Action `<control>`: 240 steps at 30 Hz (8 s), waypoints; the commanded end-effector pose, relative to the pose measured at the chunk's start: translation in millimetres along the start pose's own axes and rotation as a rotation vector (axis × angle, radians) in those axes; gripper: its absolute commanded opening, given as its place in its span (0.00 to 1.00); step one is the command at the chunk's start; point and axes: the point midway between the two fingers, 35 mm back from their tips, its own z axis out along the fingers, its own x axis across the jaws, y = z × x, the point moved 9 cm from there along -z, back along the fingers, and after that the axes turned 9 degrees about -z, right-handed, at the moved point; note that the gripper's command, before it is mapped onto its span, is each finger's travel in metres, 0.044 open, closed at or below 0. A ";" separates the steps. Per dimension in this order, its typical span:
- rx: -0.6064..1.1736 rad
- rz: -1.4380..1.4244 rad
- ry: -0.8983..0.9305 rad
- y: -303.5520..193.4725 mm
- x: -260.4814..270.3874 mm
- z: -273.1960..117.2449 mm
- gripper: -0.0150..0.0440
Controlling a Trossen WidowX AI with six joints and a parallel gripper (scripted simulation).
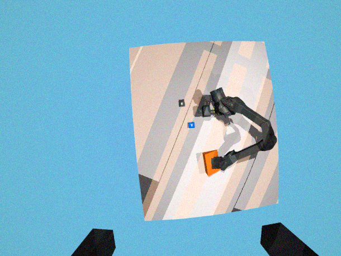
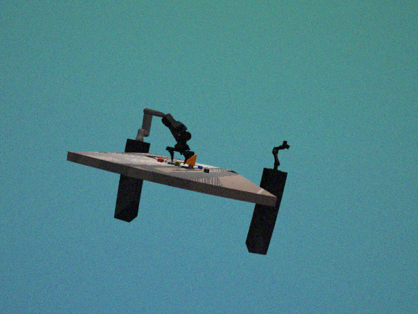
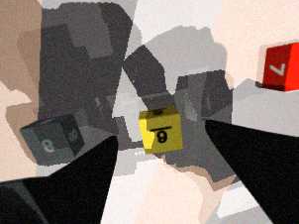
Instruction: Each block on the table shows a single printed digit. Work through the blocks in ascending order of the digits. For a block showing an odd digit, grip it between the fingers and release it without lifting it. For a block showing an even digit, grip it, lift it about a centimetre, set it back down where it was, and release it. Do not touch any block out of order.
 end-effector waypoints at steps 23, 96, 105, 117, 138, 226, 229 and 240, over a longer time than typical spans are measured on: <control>0.001 -0.007 0.000 0.2 0.7 -116.4 0.46; -0.002 -0.004 -0.008 18.9 -118.0 -0.9 0.46; -0.002 -0.004 -0.008 18.9 -118.0 -0.9 0.46; -0.002 -0.004 -0.008 18.9 -118.0 -0.9 0.93; -0.014 -0.138 -0.013 17.3 -115.7 -116.9 0.53; -0.002 -0.004 0.000 27.0 91.5 0.2 0.46; -0.002 -0.004 0.000 27.0 91.5 0.2 0.46; -0.002 -0.004 0.001 27.0 91.6 -5.0 0.46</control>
